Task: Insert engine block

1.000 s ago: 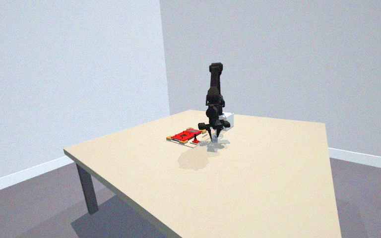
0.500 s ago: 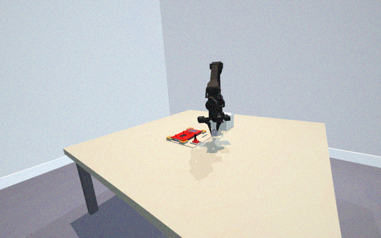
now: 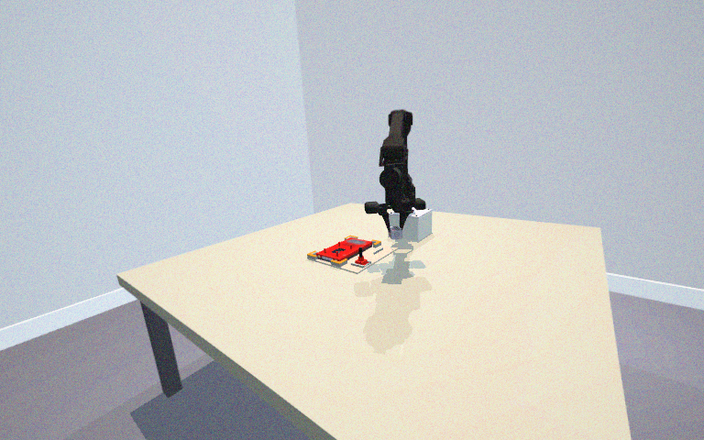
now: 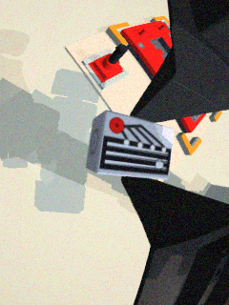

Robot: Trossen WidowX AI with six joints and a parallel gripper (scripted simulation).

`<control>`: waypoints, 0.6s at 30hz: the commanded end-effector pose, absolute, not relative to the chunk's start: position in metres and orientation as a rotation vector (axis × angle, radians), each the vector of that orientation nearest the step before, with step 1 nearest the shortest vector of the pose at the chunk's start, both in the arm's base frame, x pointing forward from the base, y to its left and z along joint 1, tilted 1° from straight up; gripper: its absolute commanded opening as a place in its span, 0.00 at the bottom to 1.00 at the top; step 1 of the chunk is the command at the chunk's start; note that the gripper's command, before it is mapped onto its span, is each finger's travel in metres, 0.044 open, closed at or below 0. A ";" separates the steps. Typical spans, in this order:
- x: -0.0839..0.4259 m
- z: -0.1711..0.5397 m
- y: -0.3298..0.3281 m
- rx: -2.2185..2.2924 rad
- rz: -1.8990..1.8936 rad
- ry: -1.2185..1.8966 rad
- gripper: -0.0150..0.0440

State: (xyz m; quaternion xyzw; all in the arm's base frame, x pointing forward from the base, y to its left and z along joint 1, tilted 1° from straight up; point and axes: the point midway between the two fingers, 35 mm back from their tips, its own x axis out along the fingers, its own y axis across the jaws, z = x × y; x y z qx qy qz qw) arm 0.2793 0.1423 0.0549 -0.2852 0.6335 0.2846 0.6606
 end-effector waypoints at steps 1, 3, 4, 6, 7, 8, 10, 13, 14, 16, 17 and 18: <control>0.280 0.070 0.142 -0.649 0.643 1.422 0.25; 0.279 0.076 0.142 -0.648 0.643 1.422 0.25; 0.278 0.079 0.141 -0.648 0.643 1.422 0.25; 0.277 0.085 0.141 -0.647 0.643 1.423 0.25; 0.276 0.088 0.140 -0.647 0.643 1.423 0.25; 0.276 0.089 0.140 -0.647 0.643 1.423 0.25; 0.276 0.090 0.140 -0.646 0.643 1.423 0.25; 0.279 0.088 0.138 -0.636 0.633 1.426 0.25; 0.280 0.088 0.136 -0.630 0.627 1.428 0.25; 0.284 0.086 0.132 -0.615 0.611 1.432 0.25; 0.285 0.085 0.130 -0.607 0.603 1.434 0.25; 0.287 0.084 0.128 -0.599 0.595 1.437 0.25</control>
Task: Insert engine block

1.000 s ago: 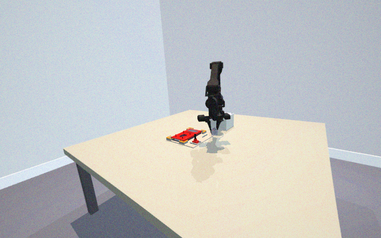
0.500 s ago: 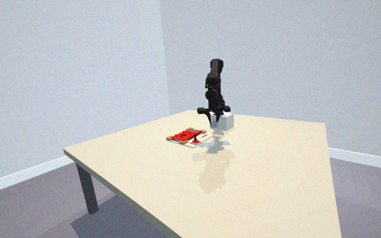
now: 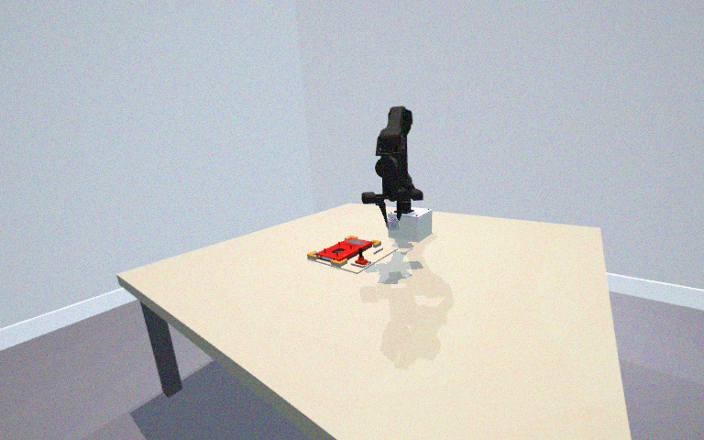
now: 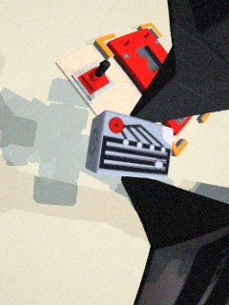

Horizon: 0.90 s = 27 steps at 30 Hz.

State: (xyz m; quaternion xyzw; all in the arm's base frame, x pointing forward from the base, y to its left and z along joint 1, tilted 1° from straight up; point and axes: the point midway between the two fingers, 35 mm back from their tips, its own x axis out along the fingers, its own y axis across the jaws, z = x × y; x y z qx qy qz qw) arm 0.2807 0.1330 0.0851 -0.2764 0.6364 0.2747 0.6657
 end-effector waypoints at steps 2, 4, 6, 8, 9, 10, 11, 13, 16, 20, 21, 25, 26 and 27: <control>0.291 0.082 0.124 -0.583 0.579 1.441 0.25; 0.295 0.080 0.119 -0.567 0.562 1.446 0.25; 0.298 0.078 0.115 -0.550 0.546 1.450 0.25; 0.302 0.076 0.110 -0.533 0.529 1.454 0.25; 0.303 0.075 0.108 -0.525 0.521 1.456 0.25; 0.305 0.074 0.106 -0.517 0.512 1.458 0.25; 0.307 0.073 0.103 -0.508 0.504 1.460 0.25; 0.310 0.071 0.098 -0.499 0.492 1.463 0.25; 0.314 0.067 0.091 -0.485 0.475 1.466 0.25; 0.320 0.062 0.080 -0.466 0.451 1.470 0.25; 0.321 0.061 0.077 -0.461 0.445 1.472 0.25; 0.326 0.057 0.067 -0.434 0.416 1.477 0.25; 0.328 0.056 0.064 -0.427 0.409 1.479 0.25; 0.329 0.055 0.061 -0.420 0.402 1.480 0.25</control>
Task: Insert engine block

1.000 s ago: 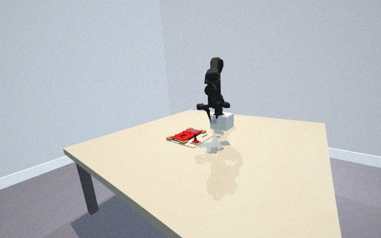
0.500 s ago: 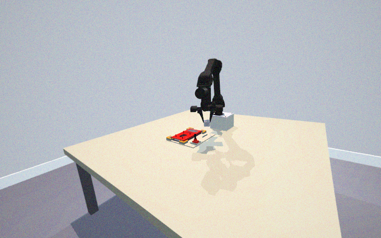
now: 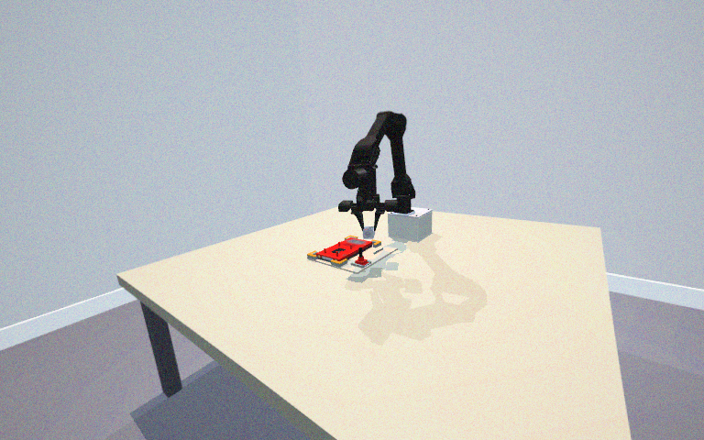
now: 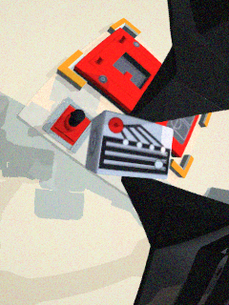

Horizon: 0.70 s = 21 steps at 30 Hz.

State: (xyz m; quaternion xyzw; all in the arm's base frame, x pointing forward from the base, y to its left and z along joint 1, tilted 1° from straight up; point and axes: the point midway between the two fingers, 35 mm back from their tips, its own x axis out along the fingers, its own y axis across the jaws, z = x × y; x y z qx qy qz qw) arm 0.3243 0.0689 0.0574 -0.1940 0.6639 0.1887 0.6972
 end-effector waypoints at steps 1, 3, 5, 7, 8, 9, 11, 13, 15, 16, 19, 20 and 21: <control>0.330 0.053 0.058 -0.413 0.394 1.481 0.25; 0.332 0.051 0.053 -0.399 0.379 1.484 0.25; 0.335 0.049 0.047 -0.384 0.364 1.487 0.25; 0.337 0.047 0.041 -0.368 0.348 1.490 0.25; 0.338 0.046 0.039 -0.360 0.339 1.491 0.25; 0.339 0.045 0.036 -0.350 0.330 1.493 0.25; 0.340 0.043 0.030 -0.332 0.313 1.495 0.25; 0.342 0.041 0.025 -0.313 0.295 1.498 0.25; 0.344 0.039 0.019 -0.294 0.277 1.501 0.25; 0.345 0.038 0.016 -0.285 0.268 1.502 0.25; 0.347 0.035 0.008 -0.258 0.242 1.505 0.25; 0.348 0.034 0.005 -0.249 0.233 1.506 0.25; 0.348 0.033 0.002 -0.239 0.225 1.507 0.25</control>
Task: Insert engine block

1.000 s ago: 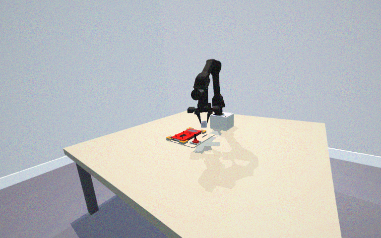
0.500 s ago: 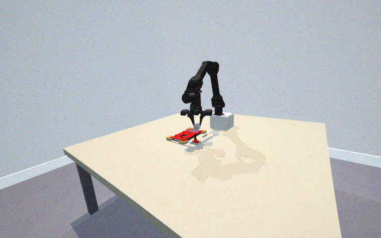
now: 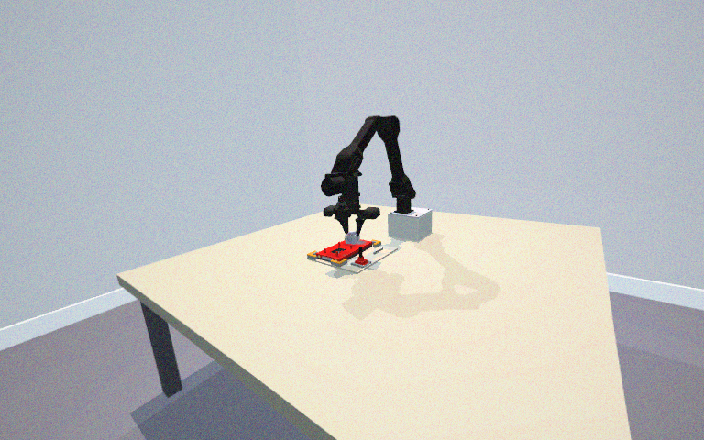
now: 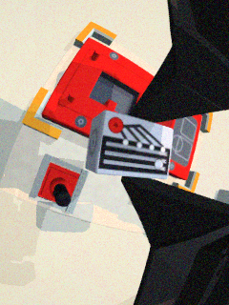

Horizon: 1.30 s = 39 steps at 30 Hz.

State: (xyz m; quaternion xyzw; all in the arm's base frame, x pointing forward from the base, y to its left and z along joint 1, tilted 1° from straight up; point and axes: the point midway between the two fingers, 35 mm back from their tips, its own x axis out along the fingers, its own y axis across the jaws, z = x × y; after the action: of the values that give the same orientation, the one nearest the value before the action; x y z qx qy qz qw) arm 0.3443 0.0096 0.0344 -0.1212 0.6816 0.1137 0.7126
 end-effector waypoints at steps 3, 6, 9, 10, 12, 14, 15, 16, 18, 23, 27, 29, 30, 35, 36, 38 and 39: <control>0.350 0.030 -0.007 -0.212 0.198 1.510 0.25; 0.352 0.027 -0.016 -0.184 0.172 1.512 0.25; 0.353 0.024 -0.025 -0.157 0.146 1.514 0.25; 0.354 0.022 -0.028 -0.148 0.137 1.515 0.25; 0.354 0.020 -0.034 -0.129 0.119 1.516 0.25; 0.355 0.018 -0.040 -0.111 0.102 1.517 0.25; 0.356 0.017 -0.043 -0.101 0.093 1.517 0.25; 0.356 0.016 -0.046 -0.092 0.084 1.518 0.25; 0.357 0.014 -0.052 -0.076 0.068 1.518 0.25; 0.357 0.014 -0.053 -0.060 0.054 1.518 0.39; 0.357 0.014 -0.053 -0.058 0.052 1.519 0.52; 0.357 0.014 -0.053 -0.058 0.052 1.519 0.52; 0.357 0.014 -0.053 -0.058 0.052 1.519 0.52; 0.357 0.014 -0.053 -0.058 0.052 1.519 0.52; 0.357 0.014 -0.053 -0.058 0.052 1.519 0.52; 0.357 0.014 -0.053 -0.058 0.052 1.519 0.52; 0.357 0.014 -0.053 -0.058 0.052 1.519 0.52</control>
State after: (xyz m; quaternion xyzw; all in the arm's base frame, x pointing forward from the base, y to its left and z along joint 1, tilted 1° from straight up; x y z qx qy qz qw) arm 0.3556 -0.0538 0.0132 -0.0294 0.6903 0.0235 0.7226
